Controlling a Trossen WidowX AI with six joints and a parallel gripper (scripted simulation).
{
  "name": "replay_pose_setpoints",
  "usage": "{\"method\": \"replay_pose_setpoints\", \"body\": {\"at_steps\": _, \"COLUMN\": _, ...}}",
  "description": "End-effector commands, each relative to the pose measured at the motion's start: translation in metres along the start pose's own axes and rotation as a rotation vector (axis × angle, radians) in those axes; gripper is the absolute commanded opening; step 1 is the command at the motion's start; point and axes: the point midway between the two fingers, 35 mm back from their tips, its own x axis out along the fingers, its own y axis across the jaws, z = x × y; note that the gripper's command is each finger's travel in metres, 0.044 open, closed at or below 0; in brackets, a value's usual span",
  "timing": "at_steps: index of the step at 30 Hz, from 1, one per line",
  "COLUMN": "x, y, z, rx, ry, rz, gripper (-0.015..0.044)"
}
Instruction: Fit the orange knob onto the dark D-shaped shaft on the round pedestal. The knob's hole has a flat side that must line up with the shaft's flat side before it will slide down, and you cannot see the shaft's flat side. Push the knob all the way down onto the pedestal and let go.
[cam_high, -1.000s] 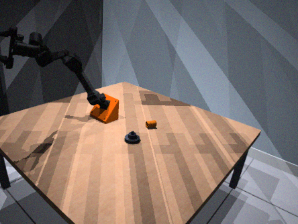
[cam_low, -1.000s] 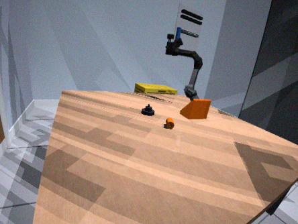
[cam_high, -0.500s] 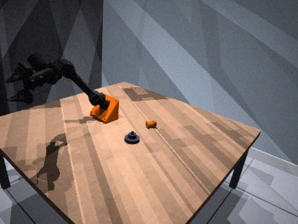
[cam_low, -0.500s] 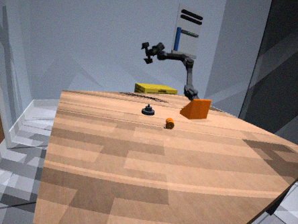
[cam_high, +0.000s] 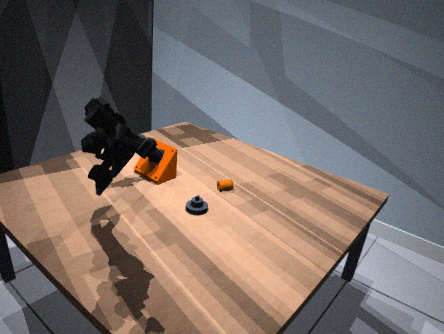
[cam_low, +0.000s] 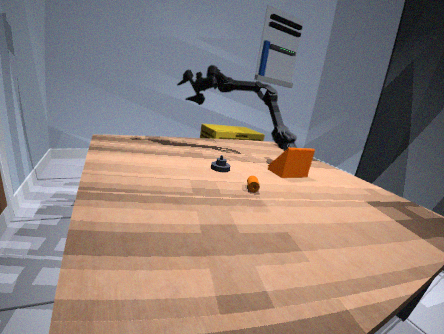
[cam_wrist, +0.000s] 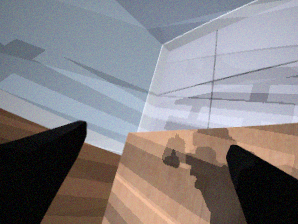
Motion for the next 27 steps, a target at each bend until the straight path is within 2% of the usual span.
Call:
{"method": "replay_pose_setpoints", "body": {"at_steps": 1, "x": -0.003, "y": 0.022, "z": -0.073, "rx": -0.133, "ry": 0.176, "rz": 0.036, "gripper": 0.044}}
{"method": "replay_pose_setpoints", "body": {"at_steps": 7, "x": -0.024, "y": 0.043, "z": -0.172, "rx": -0.344, "ry": 0.406, "rz": 0.09, "gripper": 0.044}}
{"method": "replay_pose_setpoints", "body": {"at_steps": 13, "x": -0.064, "y": 0.052, "z": -0.267, "rx": -0.588, "ry": 0.624, "rz": 0.161, "gripper": 0.044}}
{"method": "replay_pose_setpoints", "body": {"at_steps": 21, "x": -0.147, "y": 0.049, "z": -0.376, "rx": -0.865, "ry": 0.899, "rz": 0.299, "gripper": 0.044}}
{"method": "replay_pose_setpoints", "body": {"at_steps": 27, "x": -0.22, "y": 0.024, "z": -0.443, "rx": -1.195, "ry": 1.091, "rz": 0.406, "gripper": 0.044}}
